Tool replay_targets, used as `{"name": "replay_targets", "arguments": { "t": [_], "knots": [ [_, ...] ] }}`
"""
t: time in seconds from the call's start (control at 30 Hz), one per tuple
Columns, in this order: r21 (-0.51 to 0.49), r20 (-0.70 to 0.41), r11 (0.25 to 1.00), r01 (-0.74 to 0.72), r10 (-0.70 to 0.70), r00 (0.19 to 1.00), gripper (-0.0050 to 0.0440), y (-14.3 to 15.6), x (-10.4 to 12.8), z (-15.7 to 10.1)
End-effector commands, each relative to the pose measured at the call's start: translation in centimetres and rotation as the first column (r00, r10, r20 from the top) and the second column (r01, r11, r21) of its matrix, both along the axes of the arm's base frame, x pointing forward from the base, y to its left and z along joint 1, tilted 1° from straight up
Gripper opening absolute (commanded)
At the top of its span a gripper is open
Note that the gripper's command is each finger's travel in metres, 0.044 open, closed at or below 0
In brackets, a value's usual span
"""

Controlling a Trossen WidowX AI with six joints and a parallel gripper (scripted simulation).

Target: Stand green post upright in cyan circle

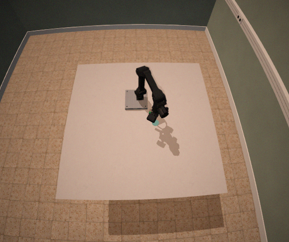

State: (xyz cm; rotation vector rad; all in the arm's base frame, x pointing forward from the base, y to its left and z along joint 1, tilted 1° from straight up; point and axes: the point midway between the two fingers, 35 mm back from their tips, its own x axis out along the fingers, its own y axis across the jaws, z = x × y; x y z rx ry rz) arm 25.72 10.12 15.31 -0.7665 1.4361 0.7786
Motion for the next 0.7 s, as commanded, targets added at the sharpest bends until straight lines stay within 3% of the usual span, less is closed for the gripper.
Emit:
{"name": "replay_targets", "arguments": {
  "t": [0.0, 0.37, 0.67],
  "knots": [
    [0.019, 0.04, 0.991, -0.133, 0.132, 0.99, 0.0022, 1.4, -0.4, 1.3],
    [0.019, 0.018, 0.988, -0.152, 0.152, 0.988, 0.0022, 1.4, -0.7, 0.5],
    [0.081, 0.044, 0.99, -0.112, 0.109, 0.993, 0.0022, 1.6, -0.3, 0.0]
  ]
}}
